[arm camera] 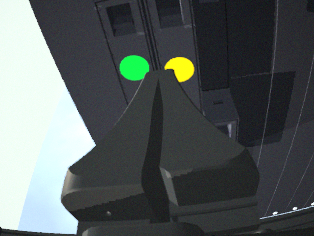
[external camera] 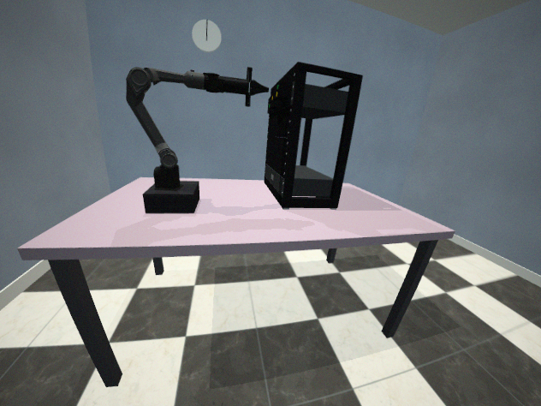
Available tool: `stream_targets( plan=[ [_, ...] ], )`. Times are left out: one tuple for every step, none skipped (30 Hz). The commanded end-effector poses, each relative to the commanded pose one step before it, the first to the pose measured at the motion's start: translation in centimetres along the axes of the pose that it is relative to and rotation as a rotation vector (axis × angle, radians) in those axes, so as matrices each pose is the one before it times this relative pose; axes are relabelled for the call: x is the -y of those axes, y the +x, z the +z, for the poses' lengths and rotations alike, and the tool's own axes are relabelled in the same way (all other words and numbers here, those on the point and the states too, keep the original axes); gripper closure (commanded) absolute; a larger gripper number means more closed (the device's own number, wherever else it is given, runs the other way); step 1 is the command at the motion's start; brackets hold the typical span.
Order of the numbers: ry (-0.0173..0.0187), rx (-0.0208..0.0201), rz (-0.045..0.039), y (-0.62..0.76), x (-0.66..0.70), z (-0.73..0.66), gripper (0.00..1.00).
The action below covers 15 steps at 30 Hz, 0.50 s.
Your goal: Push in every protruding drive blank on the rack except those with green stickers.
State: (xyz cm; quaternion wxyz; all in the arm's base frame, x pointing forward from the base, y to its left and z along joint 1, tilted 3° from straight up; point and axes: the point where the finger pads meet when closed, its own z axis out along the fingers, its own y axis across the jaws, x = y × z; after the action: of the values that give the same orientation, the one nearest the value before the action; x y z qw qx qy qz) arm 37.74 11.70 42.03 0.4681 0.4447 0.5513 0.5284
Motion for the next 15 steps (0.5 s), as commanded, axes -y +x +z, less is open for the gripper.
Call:
stream_targets(
  plan=[
    [-0.00278, 0.00058, 0.00027, 0.244, -0.094, -0.138, 1.00],
    [0.00001, 0.00000, 0.00000, 0.244, 0.017, -0.063, 1.00],
    [0.00000, 0.00000, 0.00000, 0.000, 0.000, 0.000, 1.00],
    [0.00000, 0.00000, 0.00000, 0.000, 0.000, 0.000, 1.00],
    [-0.00005, 0.00000, 0.00000, 0.313, 0.021, -0.083, 1.00],
    [0.00003, 0.00000, 0.00000, 0.385, 0.027, -0.099, 1.00],
    [0.00000, 0.00000, 0.00000, 0.453, 0.031, -0.118, 1.00],
    [-0.00001, 0.00000, 0.00000, 0.518, 0.036, -0.135, 1.00],
    [-0.00001, 0.00000, 0.00000, 0.578, 0.040, -0.151, 1.00],
    [0.00002, 0.00000, 0.00000, 0.633, 0.044, -0.164, 1.00],
    [-0.00001, 0.00000, 0.00000, 0.680, 0.047, -0.178, 1.00],
    [0.00001, 0.00000, 0.00000, 0.720, 0.050, -0.187, 1.00],
    [-0.00002, 0.00000, 0.00000, 0.750, 0.052, -0.197, 1.00],
    [0.00002, 0.00000, 0.00000, 0.773, 0.054, -0.200, 1.00],
    [-0.00001, 0.00000, 0.00000, 0.782, 0.054, -0.204, 1.00]
  ],
)
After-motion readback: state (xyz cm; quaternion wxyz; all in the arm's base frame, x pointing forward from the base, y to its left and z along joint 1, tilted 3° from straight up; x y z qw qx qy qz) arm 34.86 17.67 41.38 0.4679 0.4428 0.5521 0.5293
